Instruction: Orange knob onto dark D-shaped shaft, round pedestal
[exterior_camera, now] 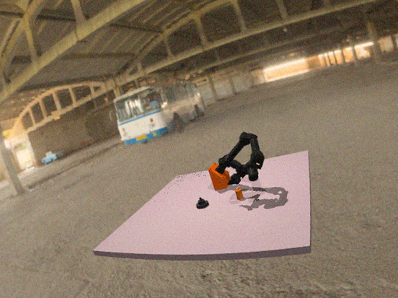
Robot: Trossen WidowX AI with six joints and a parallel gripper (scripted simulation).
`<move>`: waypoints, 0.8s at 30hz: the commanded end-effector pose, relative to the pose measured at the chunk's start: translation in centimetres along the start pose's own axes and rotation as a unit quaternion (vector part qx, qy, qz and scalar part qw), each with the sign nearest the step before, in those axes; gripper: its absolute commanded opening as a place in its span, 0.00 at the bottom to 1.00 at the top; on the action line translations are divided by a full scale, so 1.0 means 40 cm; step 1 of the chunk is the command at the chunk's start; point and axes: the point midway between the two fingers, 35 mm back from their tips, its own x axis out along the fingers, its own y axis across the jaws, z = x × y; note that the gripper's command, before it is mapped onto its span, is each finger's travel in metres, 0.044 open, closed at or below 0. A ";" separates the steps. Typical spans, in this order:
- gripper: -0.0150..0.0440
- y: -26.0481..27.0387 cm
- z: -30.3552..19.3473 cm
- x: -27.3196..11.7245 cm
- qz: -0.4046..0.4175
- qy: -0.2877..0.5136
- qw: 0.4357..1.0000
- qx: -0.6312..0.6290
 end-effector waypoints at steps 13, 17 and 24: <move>1.00 -0.001 0.037 -0.028 -0.009 0.517 0.856 0.001; 1.00 -0.001 0.037 -0.028 -0.009 0.517 0.856 0.001; 1.00 -0.001 0.037 -0.028 -0.005 0.517 0.856 -0.006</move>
